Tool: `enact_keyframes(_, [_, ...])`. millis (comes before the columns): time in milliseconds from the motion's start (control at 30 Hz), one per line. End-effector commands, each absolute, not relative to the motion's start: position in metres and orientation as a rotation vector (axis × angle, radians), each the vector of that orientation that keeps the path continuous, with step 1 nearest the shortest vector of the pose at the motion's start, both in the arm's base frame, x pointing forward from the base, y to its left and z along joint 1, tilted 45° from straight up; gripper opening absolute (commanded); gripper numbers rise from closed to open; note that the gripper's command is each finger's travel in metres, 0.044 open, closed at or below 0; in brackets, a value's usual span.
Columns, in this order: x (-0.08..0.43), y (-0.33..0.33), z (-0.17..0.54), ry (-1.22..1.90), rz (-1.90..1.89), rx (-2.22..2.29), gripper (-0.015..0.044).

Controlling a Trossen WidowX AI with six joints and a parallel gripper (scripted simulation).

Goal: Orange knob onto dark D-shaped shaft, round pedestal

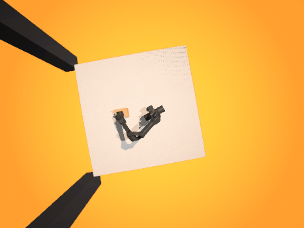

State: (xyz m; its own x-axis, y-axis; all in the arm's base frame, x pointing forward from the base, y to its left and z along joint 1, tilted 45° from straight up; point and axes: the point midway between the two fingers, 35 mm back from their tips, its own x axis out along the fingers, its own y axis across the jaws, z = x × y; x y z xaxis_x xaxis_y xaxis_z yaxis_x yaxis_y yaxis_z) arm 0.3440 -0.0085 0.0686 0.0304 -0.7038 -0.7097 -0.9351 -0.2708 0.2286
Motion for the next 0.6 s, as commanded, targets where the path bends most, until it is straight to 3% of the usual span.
enact_keyframes(0, [0.3447,-0.0086,0.0687,1.676,1.089,-2.018,0.0])
enact_keyframes(567, [0.3438,-0.0115,0.0652,1.676,1.089,-2.018,0.0])
